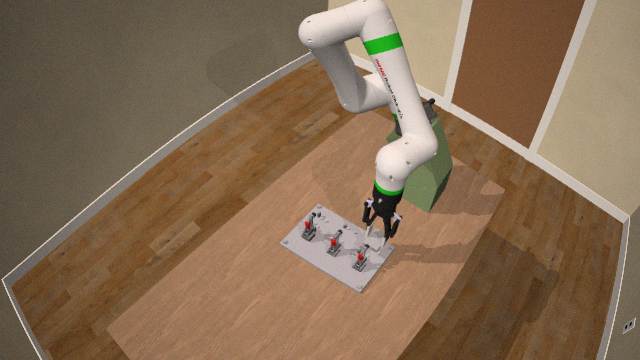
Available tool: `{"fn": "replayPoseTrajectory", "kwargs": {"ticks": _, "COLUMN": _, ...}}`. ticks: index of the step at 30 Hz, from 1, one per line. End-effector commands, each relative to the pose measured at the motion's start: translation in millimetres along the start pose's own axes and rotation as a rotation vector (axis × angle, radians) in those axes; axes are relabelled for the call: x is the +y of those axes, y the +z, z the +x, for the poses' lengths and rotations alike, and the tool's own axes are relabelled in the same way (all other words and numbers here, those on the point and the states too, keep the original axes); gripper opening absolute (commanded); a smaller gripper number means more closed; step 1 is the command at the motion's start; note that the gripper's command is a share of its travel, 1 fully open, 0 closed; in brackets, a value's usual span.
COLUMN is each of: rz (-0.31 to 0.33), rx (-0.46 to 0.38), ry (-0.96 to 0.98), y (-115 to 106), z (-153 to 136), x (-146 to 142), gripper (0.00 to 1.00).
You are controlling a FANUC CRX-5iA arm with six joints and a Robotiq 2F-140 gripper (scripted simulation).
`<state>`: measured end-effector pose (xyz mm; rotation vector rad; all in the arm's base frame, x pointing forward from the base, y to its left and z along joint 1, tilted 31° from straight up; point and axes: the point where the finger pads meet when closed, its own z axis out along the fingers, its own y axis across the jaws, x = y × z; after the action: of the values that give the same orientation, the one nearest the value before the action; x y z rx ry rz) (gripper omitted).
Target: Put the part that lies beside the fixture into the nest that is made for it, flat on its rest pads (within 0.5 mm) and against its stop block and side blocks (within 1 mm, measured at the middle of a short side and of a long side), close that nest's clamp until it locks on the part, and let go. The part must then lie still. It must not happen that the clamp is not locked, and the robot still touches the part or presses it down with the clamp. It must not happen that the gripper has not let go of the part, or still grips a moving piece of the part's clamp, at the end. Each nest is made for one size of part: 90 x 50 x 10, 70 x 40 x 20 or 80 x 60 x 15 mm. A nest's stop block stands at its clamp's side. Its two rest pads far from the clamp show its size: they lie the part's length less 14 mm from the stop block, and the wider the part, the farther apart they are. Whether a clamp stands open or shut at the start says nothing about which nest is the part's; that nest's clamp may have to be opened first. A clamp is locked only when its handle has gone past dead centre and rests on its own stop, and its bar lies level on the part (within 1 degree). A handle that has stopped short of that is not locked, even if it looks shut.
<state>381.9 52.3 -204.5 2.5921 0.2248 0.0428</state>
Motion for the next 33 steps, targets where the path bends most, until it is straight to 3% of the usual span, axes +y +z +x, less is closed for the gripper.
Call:
{"fn": "replayPoseTrajectory", "kwargs": {"ticks": 1, "rz": 0.000, "rx": 0.000, "ry": 0.000, "y": 1, "z": 0, "x": 0, "gripper": 0.00}}
{"fn": "replayPoseTrajectory", "kwargs": {"ticks": 33, "rz": 0.000, "rx": 0.000, "ry": 0.000, "y": 39, "z": 2, "x": 0, "gripper": 0.00}}
